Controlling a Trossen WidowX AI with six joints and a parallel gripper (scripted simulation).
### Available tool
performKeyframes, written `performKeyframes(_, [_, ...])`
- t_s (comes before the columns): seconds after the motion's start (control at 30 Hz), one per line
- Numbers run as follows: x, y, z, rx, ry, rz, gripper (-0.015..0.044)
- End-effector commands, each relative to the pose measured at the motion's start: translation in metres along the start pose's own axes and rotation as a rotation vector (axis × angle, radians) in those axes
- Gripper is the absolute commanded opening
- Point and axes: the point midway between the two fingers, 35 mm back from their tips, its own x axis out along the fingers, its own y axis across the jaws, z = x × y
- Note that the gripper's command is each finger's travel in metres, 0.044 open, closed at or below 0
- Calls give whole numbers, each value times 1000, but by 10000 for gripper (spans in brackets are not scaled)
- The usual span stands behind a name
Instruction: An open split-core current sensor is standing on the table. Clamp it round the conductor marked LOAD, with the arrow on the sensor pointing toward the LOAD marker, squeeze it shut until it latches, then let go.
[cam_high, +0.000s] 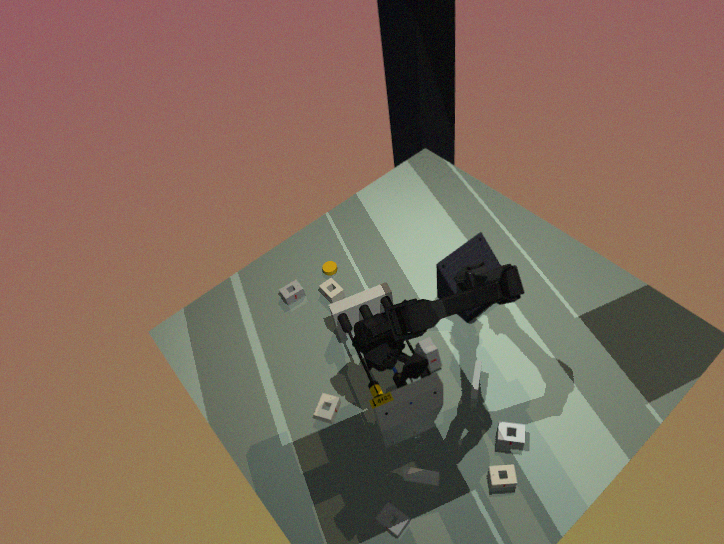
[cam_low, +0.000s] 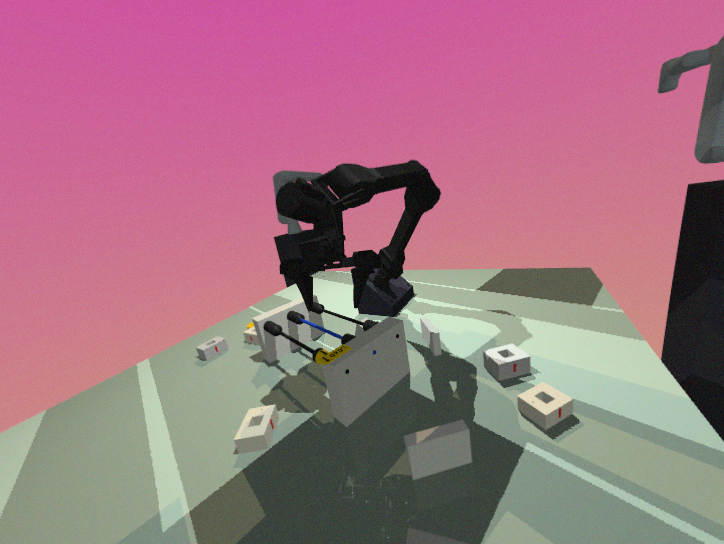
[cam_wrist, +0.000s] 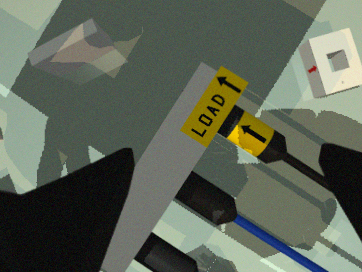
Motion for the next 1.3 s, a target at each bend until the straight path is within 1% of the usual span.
performKeyframes(0.0, [1, -1, -9, 26, 18, 0, 440])
performKeyframes(0.2, [4, -3, -96, 262, 176, -48, 440])
performKeyframes(0.4, [3, 7, -191, 493, 353, -94, 440])
performKeyframes(0.47, [2, 11, -211, 540, 392, -103, 440])
performKeyframes(0.77, [4, 11, -215, 546, 397, -105, 440])
performKeyframes(1.27, [27, 10, -223, 546, 397, -107, 440])
